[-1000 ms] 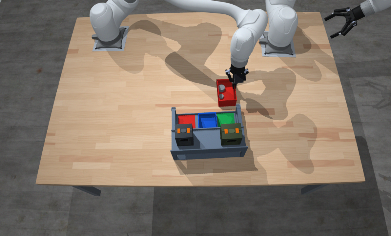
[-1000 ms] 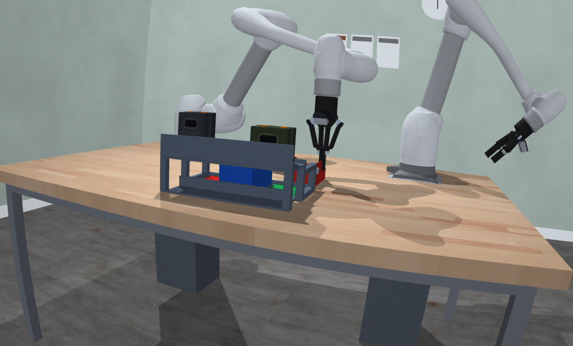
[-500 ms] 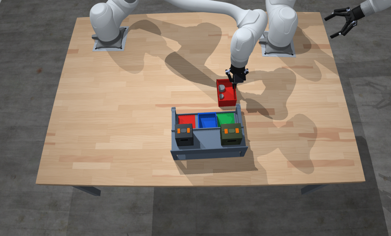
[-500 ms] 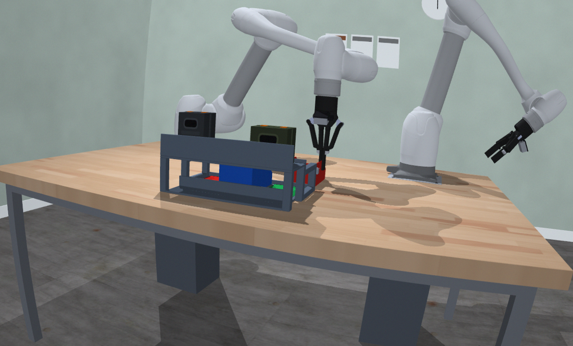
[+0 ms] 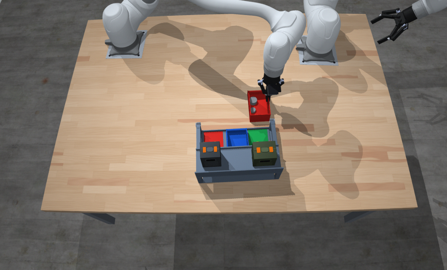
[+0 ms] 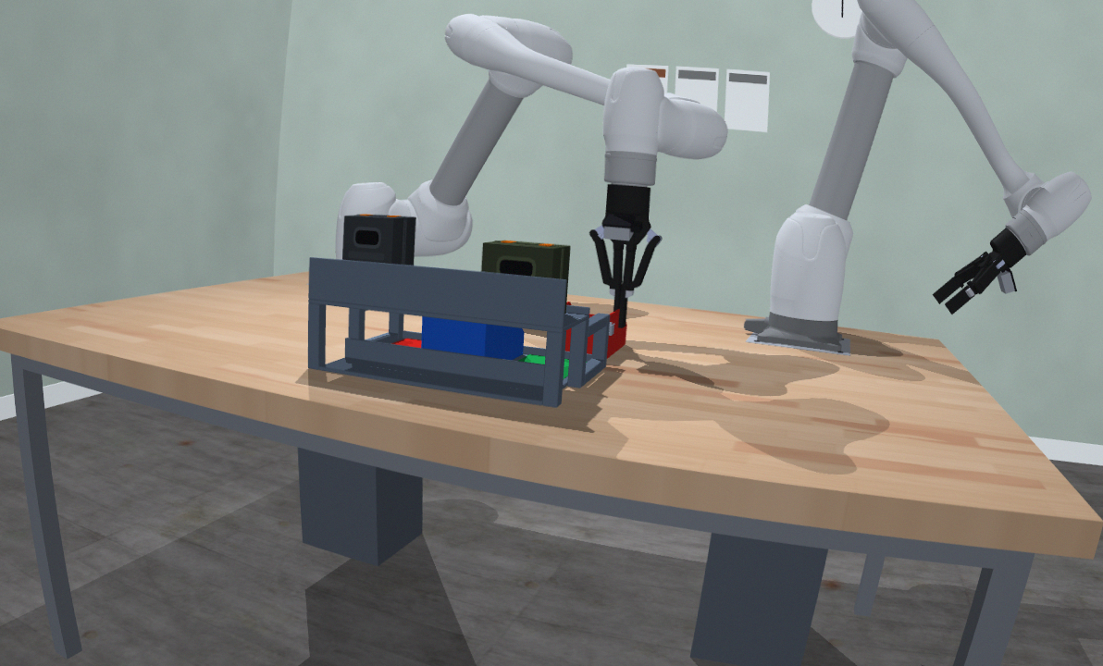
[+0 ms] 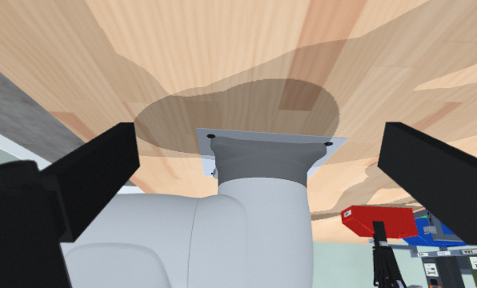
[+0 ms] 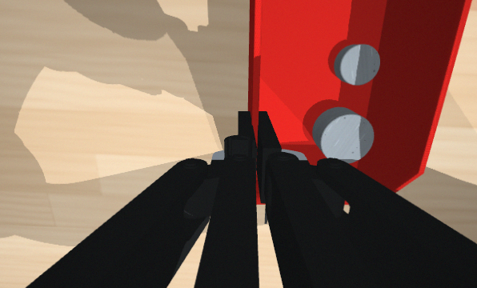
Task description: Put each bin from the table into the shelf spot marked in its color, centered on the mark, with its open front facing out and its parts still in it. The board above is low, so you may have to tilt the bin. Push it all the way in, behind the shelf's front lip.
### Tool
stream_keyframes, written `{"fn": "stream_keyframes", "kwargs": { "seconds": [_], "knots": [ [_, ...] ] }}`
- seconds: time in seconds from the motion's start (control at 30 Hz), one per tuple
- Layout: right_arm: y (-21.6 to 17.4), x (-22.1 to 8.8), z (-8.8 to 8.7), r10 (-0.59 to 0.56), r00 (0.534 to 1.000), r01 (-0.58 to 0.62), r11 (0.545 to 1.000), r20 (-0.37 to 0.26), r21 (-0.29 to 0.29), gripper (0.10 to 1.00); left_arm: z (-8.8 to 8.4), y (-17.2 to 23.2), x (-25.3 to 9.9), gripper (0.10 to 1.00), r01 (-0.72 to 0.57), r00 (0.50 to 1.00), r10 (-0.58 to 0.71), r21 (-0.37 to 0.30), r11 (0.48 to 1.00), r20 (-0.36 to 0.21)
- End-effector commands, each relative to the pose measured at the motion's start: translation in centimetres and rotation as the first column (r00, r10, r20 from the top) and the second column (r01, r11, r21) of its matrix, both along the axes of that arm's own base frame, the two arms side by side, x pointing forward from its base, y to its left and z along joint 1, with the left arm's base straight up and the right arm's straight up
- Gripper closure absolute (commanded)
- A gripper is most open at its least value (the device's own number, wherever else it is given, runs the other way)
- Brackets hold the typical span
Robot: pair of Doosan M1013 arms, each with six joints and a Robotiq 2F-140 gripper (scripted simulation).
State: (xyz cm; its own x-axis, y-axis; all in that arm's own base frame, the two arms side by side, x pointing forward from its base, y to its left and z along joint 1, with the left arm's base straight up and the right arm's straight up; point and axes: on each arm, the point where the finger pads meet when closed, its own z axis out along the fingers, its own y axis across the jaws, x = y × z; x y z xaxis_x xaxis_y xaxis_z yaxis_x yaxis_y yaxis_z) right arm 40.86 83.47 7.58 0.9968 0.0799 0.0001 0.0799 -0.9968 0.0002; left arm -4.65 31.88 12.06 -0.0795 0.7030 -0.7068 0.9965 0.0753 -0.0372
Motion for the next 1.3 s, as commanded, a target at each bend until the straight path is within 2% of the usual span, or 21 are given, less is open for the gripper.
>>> {"fn": "stream_keyframes", "kwargs": {
  "seconds": [0.0,0.4,1.27],
  "knots": [
    [0.0,0.0,0.2,0.0,1.0,0.0,1.0,0.0,0.002,0.999,0.0,0.0,0.0,0.098,0.0,1.0,0.0,0.001,1.0,0.0],
    [0.0,0.0,0.6,0.0,1.0,0.0,1.0,0.0,0.002,0.999,0.0,0.0,0.0,0.098,0.0,1.0,0.0,0.001,1.0,0.0],
    [0.0,0.0,3.1,0.0,1.0,0.0,1.0,0.0,0.002,0.999,0.0,0.0,0.0,0.098,0.0,1.0,0.0,0.001,1.0,0.0]
  ]
}}
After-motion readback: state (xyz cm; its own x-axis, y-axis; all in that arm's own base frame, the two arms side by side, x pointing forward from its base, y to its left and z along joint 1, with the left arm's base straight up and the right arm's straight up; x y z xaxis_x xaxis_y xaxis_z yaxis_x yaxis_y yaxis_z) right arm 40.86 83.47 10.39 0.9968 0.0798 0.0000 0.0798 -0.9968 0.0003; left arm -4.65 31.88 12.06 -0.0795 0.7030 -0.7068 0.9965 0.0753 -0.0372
